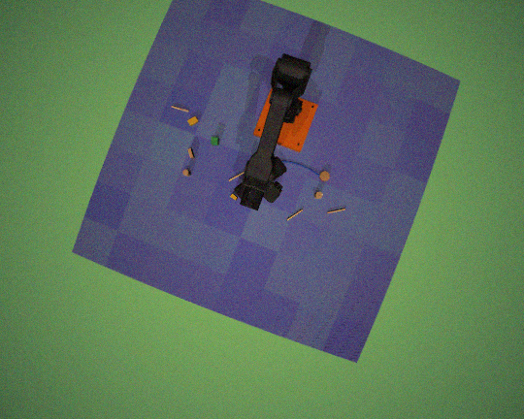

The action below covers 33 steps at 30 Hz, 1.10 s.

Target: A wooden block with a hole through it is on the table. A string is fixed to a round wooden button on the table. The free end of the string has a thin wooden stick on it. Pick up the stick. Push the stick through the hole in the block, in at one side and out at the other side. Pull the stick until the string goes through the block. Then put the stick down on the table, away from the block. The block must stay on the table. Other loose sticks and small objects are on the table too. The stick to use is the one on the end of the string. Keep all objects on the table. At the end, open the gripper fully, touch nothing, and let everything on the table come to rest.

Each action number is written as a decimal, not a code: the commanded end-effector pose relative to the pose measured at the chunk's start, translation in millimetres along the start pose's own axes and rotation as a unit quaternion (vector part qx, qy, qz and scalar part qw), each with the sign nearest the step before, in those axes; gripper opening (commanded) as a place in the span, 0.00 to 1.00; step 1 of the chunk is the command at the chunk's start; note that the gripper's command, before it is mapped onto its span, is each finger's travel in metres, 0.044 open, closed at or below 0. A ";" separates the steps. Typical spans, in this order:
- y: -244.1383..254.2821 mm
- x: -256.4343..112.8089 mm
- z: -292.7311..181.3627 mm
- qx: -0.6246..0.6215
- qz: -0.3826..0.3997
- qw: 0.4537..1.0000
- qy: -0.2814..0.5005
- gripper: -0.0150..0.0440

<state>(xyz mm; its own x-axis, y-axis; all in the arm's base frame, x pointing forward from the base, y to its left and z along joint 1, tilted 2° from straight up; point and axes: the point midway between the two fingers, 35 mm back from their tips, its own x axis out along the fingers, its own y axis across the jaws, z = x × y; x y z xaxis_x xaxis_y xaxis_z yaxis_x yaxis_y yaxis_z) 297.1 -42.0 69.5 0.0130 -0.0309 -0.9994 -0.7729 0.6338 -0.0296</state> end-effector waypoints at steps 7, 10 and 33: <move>-20.5 -0.7 -61.1 0.610 -0.001 0.793 0.001 1.00; -23.7 -0.9 -77.0 0.734 -0.002 0.679 0.001 1.00; -24.3 -0.9 -80.7 0.760 -0.002 0.649 0.001 0.64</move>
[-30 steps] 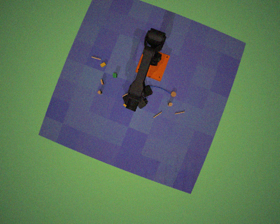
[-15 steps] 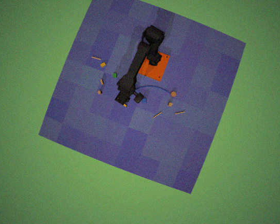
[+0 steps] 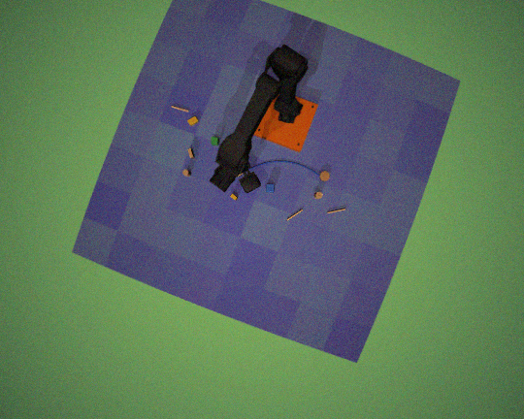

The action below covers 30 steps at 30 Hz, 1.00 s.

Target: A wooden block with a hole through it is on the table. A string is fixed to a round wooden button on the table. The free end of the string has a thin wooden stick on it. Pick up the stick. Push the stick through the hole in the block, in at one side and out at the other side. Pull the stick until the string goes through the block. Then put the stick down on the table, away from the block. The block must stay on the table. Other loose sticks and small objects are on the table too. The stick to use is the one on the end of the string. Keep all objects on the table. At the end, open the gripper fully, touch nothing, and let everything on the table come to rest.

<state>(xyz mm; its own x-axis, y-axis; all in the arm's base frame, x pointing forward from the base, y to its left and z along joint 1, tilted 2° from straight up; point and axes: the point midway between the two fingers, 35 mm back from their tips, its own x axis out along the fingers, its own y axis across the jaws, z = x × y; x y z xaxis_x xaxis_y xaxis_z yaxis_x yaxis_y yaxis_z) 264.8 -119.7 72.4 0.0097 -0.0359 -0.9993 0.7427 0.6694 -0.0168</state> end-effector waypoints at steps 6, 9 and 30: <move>0.0 0.0 0.0 0.004 0.001 1.000 0.000 0.46; 0.0 0.0 0.0 0.004 0.001 1.000 0.000 0.46; 0.7 27.2 1.4 0.004 0.001 1.000 0.000 0.46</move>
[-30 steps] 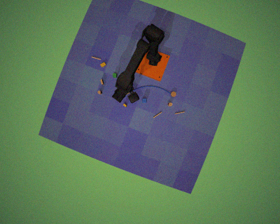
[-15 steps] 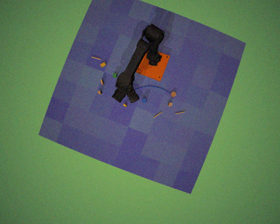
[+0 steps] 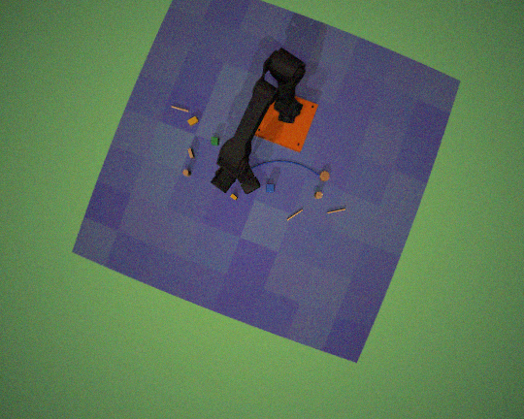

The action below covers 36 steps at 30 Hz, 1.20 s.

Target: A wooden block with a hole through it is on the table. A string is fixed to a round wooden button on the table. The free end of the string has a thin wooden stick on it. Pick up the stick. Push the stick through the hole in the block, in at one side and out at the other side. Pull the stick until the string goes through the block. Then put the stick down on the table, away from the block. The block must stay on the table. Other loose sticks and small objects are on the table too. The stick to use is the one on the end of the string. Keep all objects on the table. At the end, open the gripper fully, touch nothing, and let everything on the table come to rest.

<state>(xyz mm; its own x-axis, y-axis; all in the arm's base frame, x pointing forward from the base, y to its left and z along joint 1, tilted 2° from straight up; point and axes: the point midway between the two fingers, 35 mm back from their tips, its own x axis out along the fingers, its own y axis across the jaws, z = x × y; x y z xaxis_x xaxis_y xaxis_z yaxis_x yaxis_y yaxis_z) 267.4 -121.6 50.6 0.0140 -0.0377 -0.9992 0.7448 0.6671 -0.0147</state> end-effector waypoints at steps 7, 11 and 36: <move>-0.5 16.7 -1.2 0.002 0.000 1.000 0.002 0.46; -0.6 23.2 -1.5 0.002 0.000 1.000 0.002 0.46; -1.0 36.8 -2.2 0.002 -0.001 1.000 0.002 0.25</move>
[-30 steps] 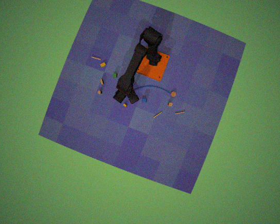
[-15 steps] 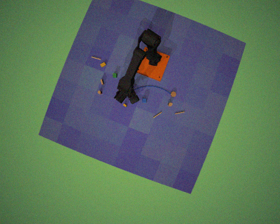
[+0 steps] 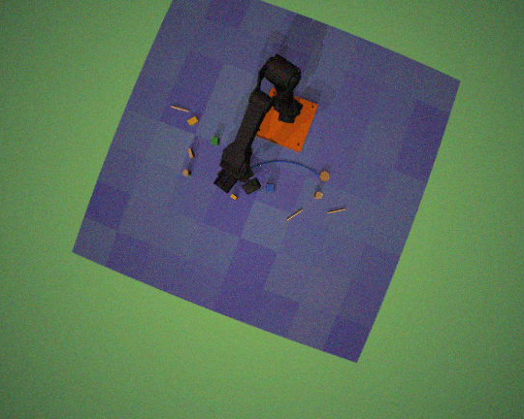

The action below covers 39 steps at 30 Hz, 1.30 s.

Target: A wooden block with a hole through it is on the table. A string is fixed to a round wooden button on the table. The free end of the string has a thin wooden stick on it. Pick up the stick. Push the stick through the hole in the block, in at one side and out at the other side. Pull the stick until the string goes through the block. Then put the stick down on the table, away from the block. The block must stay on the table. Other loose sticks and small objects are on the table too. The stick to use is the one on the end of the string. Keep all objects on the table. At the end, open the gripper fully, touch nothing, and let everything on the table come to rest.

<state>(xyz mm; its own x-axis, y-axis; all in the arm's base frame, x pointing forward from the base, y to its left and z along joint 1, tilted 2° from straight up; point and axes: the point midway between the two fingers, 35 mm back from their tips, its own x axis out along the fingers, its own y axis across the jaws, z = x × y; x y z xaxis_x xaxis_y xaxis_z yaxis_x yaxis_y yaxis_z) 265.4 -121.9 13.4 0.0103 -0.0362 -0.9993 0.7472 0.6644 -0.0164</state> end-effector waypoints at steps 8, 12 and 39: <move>0.5 -8.6 1.0 0.000 0.000 1.000 0.000 0.25; 0.6 -13.7 1.4 0.000 0.000 1.000 0.000 0.25; 0.6 -49.0 1.3 0.000 0.000 1.000 0.000 0.25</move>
<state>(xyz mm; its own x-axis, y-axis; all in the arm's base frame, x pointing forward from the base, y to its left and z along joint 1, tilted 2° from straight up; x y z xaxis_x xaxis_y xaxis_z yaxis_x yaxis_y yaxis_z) 264.6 -120.3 56.6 0.0024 -0.0326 -0.9995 0.7445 0.6674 -0.0200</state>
